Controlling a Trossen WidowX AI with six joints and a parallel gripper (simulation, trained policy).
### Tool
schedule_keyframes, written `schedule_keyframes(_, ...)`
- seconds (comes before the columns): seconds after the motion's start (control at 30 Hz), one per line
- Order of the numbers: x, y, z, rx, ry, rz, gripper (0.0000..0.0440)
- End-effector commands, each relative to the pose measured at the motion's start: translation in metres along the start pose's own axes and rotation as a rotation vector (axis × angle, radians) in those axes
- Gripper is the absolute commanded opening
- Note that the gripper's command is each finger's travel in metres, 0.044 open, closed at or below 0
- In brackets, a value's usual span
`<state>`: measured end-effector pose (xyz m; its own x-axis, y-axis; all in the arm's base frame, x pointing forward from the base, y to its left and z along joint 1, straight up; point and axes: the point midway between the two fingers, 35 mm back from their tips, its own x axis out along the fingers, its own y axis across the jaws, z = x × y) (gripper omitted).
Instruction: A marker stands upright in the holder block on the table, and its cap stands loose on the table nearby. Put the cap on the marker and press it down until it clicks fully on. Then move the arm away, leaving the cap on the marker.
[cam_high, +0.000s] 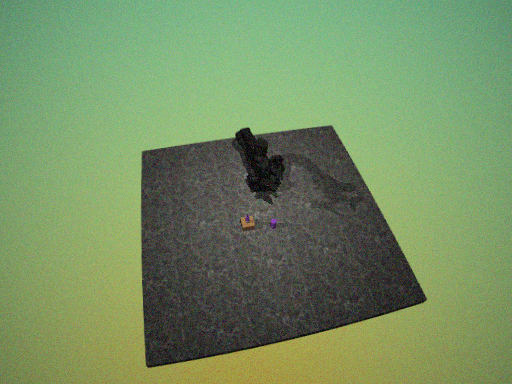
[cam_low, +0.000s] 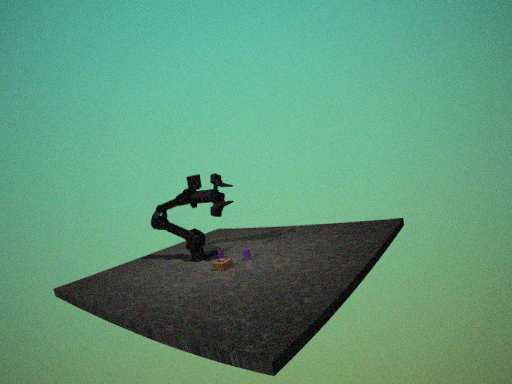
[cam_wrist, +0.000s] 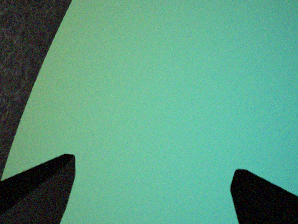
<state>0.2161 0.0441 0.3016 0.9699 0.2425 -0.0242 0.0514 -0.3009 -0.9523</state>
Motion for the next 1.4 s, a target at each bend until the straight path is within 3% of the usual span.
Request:
schedule_keyframes(0.0, 0.002, 0.004, 0.001, 0.013, -0.022, 0.052, 0.0323)
schedule_keyframes(1.37, 0.009, 0.054, 0.015, 0.105, -0.198, 0.563, 0.0324)
